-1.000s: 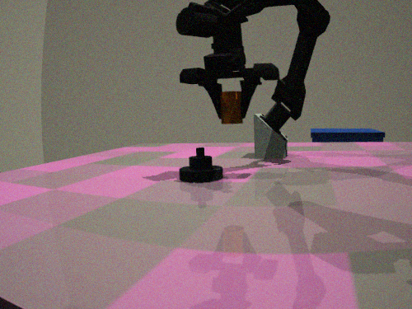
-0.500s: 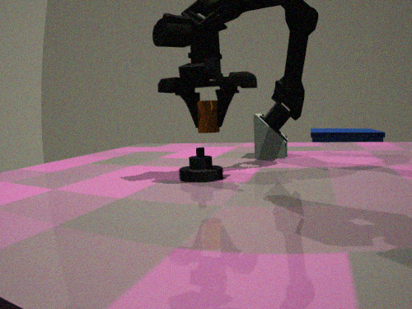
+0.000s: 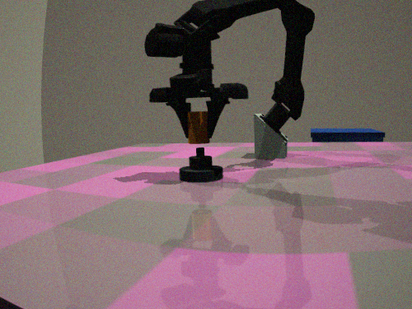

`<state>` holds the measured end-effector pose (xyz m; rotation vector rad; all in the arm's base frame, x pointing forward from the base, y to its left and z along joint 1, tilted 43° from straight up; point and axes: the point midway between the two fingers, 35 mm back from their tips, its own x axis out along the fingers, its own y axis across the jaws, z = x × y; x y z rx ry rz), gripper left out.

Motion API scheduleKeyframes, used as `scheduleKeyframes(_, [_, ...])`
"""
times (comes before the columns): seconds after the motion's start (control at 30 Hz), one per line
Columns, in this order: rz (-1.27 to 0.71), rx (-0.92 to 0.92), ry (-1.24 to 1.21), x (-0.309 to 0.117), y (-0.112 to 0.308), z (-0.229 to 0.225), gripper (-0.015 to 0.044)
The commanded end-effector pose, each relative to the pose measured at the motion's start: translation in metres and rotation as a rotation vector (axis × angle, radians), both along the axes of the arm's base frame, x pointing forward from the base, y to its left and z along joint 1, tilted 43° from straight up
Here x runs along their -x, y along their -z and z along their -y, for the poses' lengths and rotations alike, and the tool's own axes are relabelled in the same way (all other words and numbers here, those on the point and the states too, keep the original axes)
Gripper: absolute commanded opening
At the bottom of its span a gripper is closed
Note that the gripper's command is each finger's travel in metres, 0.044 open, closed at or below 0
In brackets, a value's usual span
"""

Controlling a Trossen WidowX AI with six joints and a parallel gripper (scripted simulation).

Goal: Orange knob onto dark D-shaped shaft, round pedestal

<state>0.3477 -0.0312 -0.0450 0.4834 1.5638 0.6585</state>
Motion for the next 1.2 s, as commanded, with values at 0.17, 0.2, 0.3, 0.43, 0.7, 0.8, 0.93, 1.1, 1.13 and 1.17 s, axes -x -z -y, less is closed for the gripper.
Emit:
scheduleKeyframes(0.17, [-0.005, -0.007, -0.001, 0.001, 0.0032, -0.0047, 0.0])
scheduleKeyframes(0.2, [-0.005, -0.007, -0.001, 0.0005, 0.003, -0.0048, 0.0])
scheduleKeyframes(0.3, [-0.005, -0.007, -0.001, 0.0004, 0.0039, -0.0059, 0.0])
scheduleKeyframes(0.43, [-0.005, -0.007, -0.001, 0.0006, 0.005, -0.007, 0.0])
scheduleKeyframes(0.7, [-0.005, -0.007, -0.001, 0.0022, 0.0055, -0.0072, 0.0])
scheduleKeyframes(0.8, [-0.005, -0.007, -0.001, 0.0028, 0.0058, -0.0073, 0.0])
scheduleKeyframes(0.93, [-0.005, -0.007, -0.001, 0.0032, 0.0059, -0.0072, 0.0])
scheduleKeyframes(1.1, [-0.005, -0.007, -0.001, 0.0033, 0.0064, -0.0073, 0.0])
scheduleKeyframes(1.13, [-0.005, -0.007, -0.001, 0.0033, 0.0064, -0.0073, 0.0])
scheduleKeyframes(1.17, [-0.005, -0.007, -0.001, 0.0033, 0.0064, -0.0073, 0.0])
